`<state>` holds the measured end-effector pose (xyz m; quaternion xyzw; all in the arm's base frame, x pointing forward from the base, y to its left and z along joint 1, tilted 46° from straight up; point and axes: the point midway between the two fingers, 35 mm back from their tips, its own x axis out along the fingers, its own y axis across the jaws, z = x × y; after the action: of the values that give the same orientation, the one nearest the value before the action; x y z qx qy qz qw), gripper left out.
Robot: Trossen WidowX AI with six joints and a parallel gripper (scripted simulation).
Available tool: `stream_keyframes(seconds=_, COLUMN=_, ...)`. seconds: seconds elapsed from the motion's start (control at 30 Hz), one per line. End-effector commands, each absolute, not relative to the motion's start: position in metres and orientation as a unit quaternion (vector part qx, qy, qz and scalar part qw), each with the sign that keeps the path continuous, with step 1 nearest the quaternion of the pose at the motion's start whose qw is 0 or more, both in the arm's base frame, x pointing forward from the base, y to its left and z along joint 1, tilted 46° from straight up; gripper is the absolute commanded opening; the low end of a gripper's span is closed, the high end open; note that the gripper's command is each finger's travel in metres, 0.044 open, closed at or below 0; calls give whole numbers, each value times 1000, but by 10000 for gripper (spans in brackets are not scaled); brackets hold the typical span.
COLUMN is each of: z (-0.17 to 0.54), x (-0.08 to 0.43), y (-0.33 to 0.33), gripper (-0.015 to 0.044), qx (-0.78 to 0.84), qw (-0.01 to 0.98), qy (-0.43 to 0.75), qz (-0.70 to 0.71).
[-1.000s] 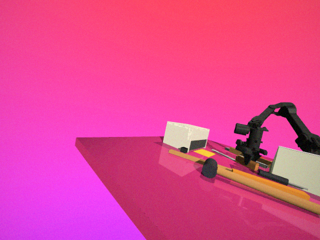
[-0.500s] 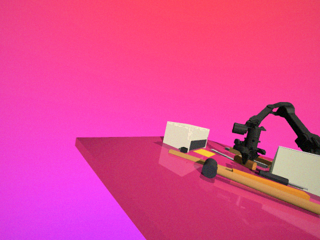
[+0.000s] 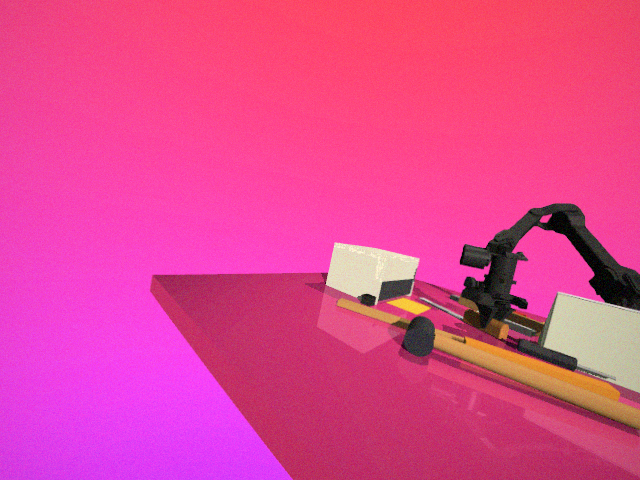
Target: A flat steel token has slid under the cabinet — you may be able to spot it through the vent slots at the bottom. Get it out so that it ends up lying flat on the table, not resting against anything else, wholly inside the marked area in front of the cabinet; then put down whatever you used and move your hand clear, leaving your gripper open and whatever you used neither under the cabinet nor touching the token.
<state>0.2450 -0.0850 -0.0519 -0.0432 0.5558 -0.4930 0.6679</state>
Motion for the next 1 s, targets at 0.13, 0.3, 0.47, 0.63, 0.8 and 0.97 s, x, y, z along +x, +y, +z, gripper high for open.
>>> stream_keyframes(seconds=0.13, z=-58, x=251, y=-78, gripper=0, qx=-43, qw=670, qy=555, qz=-491)
stream_keyframes(seconds=0.3, z=-61, x=253, y=-75, gripper=0, qx=-43, qw=670, qy=555, qz=-492)
stream_keyframes(seconds=0.47, z=-64, x=252, y=-72, gripper=0, qx=-42, qw=670, qy=555, qz=-492)
stream_keyframes(seconds=0.63, z=-69, x=251, y=-67, gripper=0, qx=-42, qw=670, qy=555, qz=-492)
stream_keyframes(seconds=0.8, z=-73, x=250, y=-63, gripper=0, qx=-42, qw=670, qy=555, qz=-491)
stream_keyframes(seconds=0.97, z=-78, x=249, y=-58, gripper=0, qx=-42, qw=670, qy=555, qz=-491)
